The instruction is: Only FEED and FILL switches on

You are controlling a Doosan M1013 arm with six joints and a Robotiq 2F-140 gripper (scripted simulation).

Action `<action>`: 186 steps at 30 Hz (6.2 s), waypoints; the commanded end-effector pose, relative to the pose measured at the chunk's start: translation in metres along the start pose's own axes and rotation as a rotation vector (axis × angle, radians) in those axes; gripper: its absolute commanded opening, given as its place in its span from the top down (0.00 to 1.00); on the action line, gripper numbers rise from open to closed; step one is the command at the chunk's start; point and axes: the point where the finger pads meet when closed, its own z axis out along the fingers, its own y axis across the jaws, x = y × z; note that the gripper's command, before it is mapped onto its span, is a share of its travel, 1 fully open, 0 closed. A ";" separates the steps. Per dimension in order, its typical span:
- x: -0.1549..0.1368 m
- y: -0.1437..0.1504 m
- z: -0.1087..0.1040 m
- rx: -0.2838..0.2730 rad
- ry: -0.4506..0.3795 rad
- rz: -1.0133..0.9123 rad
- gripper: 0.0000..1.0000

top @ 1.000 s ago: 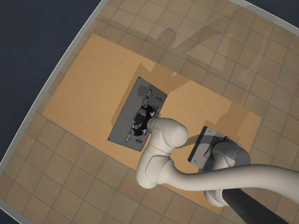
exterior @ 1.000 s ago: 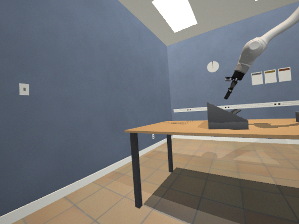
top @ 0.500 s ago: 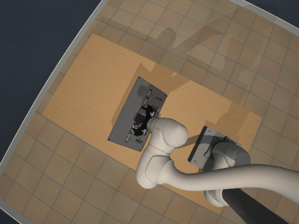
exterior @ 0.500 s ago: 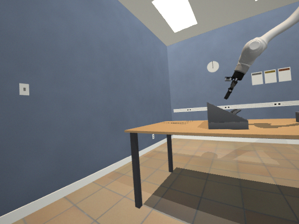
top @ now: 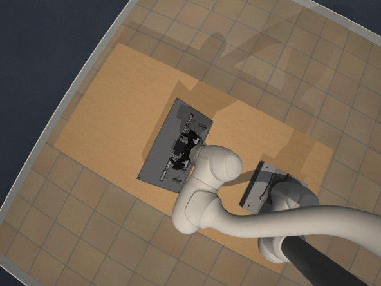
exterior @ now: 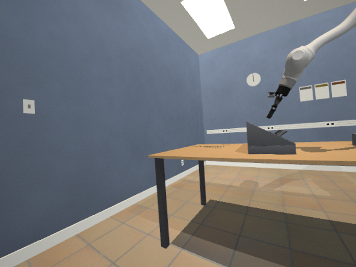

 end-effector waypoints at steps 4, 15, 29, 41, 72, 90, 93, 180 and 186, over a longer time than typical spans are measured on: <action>0.001 0.022 0.000 0.002 0.001 0.000 0.00; 0.001 0.047 0.000 0.002 0.001 0.000 0.00; 0.001 0.051 0.000 0.002 0.001 0.000 0.00; 0.001 0.051 0.000 0.002 0.001 0.000 0.00; 0.001 0.052 0.000 0.002 0.001 0.000 0.00; 0.001 0.094 0.000 0.002 0.001 0.000 0.00; 0.001 0.101 0.000 0.002 0.001 0.000 0.00; 0.001 0.179 0.000 0.002 0.001 0.000 0.00; 0.001 0.192 0.000 0.002 0.001 0.000 0.00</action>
